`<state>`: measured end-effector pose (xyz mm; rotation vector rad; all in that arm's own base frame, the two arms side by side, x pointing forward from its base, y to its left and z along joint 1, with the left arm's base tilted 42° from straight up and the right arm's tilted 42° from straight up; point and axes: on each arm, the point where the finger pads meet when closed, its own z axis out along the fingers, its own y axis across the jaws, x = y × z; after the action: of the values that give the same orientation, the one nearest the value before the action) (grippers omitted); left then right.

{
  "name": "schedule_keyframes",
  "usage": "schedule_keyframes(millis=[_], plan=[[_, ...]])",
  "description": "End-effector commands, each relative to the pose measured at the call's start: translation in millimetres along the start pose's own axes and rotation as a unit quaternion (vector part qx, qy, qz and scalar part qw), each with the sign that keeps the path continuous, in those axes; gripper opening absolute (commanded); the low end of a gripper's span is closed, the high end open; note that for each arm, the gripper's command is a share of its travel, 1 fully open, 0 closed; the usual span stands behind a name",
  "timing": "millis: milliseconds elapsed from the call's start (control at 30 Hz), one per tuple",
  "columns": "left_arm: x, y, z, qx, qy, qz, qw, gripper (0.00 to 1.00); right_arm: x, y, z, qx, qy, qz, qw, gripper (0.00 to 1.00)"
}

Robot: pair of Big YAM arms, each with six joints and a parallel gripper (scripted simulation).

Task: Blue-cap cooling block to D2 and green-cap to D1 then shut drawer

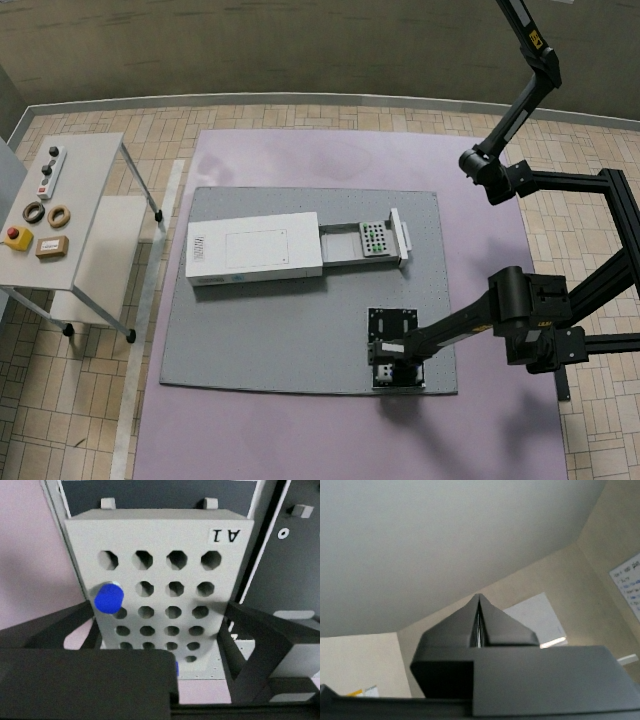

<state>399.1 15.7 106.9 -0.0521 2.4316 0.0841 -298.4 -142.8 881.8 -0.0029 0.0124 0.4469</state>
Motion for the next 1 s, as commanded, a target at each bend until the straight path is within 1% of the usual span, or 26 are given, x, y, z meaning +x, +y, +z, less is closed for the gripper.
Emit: schedule_keyframes(millis=[0,433,500,967], plan=[[-25.8,1.5,-2.3,-0.001,-0.028,0.004,1.0,0.15,-11.9,-0.6,1.1,-0.001,-0.009,0.0,1.0,0.0],[-25.8,1.5,-2.3,-0.001,-0.028,0.004,1.0,0.37,-11.9,-0.6,1.1,-0.001,-0.009,0.0,1.0,0.0],[-25.8,1.5,-2.3,-0.001,-0.028,0.004,1.0,0.37,-11.9,-0.6,1.1,-0.001,-0.009,0.0,1.0,0.0],[-25.8,1.5,-2.3,-0.001,-0.028,0.004,1.0,0.6,-11.9,-0.6,1.1,-0.001,-0.009,0.0,1.0,0.0]])
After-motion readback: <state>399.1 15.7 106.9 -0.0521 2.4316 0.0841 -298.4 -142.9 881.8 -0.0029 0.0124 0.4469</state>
